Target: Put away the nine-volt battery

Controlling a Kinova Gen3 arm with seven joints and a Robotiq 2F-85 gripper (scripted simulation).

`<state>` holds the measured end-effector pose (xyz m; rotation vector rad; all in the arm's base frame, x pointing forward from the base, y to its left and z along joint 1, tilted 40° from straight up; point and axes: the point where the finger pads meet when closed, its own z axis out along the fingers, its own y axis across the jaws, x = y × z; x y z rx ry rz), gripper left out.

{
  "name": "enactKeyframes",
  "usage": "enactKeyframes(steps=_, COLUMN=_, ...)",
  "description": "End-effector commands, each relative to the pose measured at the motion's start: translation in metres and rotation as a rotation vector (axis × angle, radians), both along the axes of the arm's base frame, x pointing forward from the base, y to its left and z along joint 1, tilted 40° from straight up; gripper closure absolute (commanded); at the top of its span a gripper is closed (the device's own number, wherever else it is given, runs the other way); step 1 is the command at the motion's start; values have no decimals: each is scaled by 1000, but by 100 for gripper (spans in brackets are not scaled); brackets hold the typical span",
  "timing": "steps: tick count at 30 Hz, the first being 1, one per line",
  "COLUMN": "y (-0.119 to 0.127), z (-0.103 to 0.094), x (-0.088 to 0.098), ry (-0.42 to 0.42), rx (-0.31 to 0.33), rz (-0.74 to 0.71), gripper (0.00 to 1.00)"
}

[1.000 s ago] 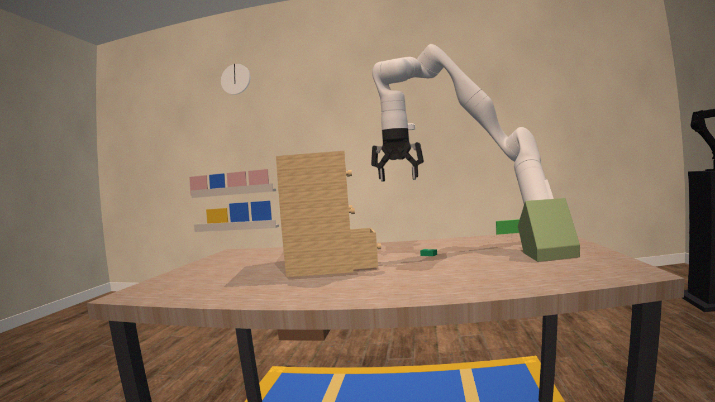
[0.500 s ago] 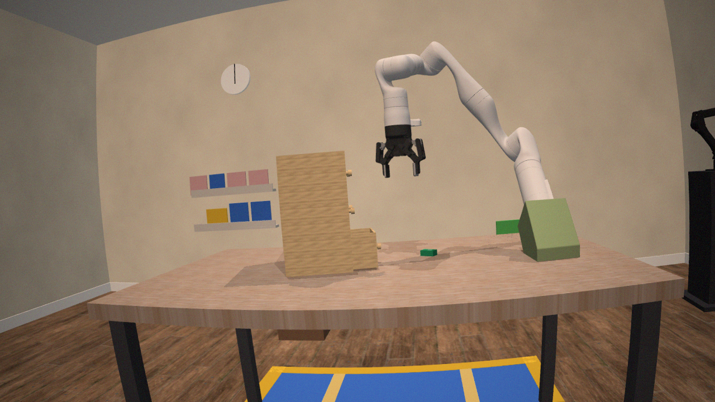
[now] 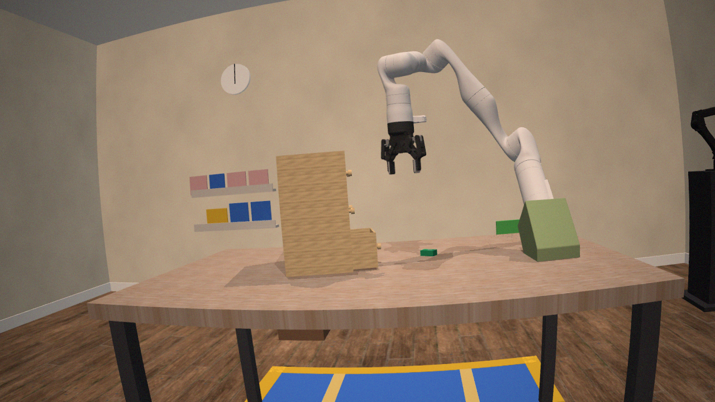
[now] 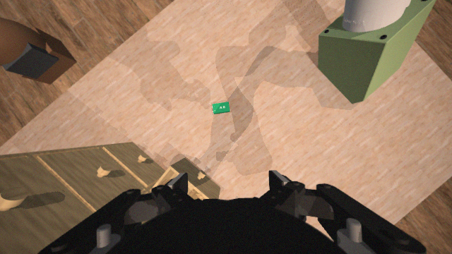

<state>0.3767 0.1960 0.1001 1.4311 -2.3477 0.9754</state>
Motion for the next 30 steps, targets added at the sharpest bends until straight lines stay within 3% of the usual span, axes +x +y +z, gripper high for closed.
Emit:
enactKeyframes(steps=1, y=2, z=2, x=-3, ry=-42, rx=15, rz=-44, gripper=0)
enactKeyframes(steps=30, y=8, z=12, x=-18, ry=-264, rx=77, rz=-318, gripper=0)
